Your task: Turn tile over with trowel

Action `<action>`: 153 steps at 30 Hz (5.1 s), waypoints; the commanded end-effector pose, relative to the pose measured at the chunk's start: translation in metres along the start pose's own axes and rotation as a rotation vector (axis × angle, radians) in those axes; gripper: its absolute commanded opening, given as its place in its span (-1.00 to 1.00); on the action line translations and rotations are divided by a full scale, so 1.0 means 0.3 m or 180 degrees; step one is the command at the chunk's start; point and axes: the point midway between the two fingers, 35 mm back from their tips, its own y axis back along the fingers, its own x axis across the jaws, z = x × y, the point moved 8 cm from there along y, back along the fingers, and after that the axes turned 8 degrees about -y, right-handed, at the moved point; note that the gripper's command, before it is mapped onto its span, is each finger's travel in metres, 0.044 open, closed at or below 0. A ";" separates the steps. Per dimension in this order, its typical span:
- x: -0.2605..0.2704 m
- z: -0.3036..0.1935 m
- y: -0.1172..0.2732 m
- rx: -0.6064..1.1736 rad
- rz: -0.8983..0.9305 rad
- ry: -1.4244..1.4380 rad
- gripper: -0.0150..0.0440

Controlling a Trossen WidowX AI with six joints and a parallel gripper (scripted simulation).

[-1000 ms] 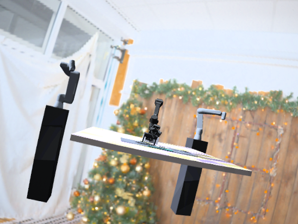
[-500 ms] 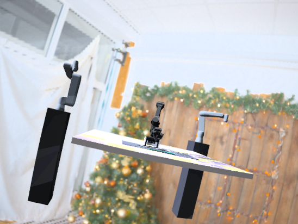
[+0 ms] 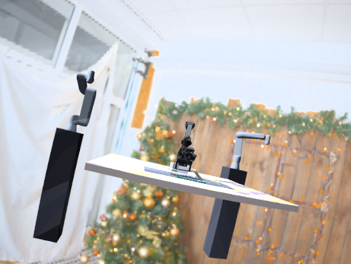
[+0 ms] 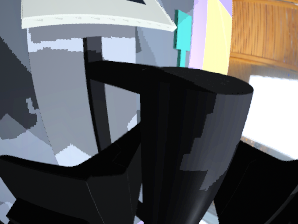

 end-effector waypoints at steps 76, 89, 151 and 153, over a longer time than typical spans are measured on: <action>-0.122 0.027 0.096 -0.0006 -0.0096 0.0016 -0.49; -0.122 0.027 0.096 -0.0006 -0.0096 0.0016 -0.49; -0.082 0.816 -0.106 -0.0059 0.0223 -0.0013 -0.49; -0.072 0.847 -0.106 -0.0054 0.0213 -0.0016 -0.49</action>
